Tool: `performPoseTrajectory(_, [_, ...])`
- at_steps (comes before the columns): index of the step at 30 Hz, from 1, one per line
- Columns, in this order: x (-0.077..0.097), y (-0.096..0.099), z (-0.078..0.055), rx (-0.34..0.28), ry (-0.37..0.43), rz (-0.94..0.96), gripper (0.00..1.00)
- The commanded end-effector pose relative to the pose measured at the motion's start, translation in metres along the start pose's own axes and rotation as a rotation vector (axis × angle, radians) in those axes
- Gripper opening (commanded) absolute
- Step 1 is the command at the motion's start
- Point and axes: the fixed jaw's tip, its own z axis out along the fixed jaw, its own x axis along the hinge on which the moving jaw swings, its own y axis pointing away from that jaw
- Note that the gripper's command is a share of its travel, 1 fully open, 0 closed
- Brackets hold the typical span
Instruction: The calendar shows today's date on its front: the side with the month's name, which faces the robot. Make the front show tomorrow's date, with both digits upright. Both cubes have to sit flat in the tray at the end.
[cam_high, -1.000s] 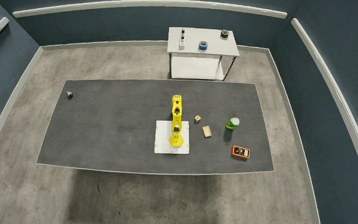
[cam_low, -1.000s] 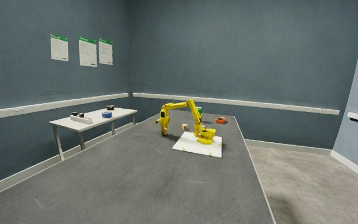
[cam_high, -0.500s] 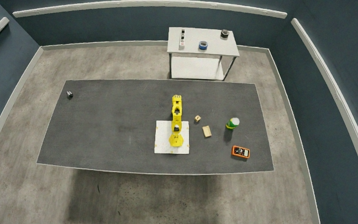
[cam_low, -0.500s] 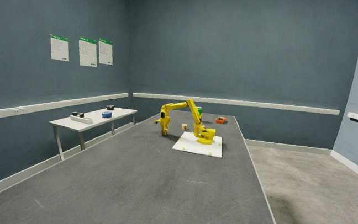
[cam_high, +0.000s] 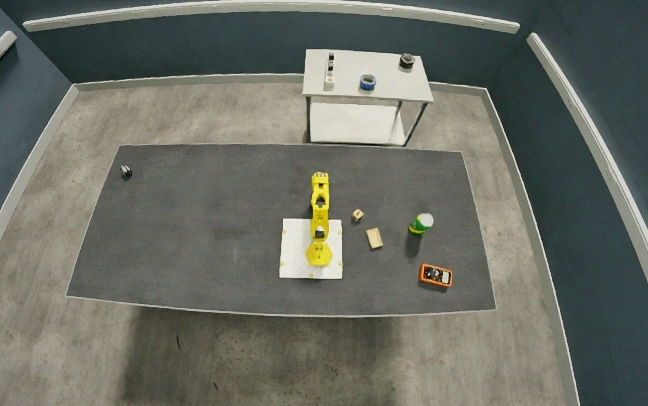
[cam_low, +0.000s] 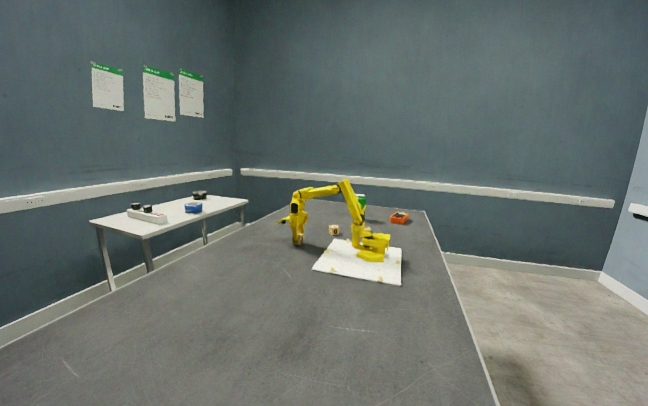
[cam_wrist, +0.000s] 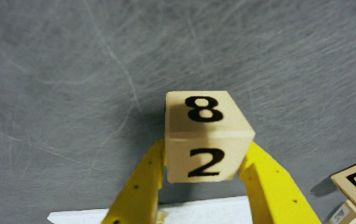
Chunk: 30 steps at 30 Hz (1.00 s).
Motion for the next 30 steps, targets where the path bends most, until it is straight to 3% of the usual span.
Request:
performPoseTrajectory(1, [0.0039,0.0012,0.0044,0.001,0.022,0.004,0.18])
performPoseTrajectory(30, [0.0039,0.0012,0.0044,0.001,0.022,0.004,0.36])
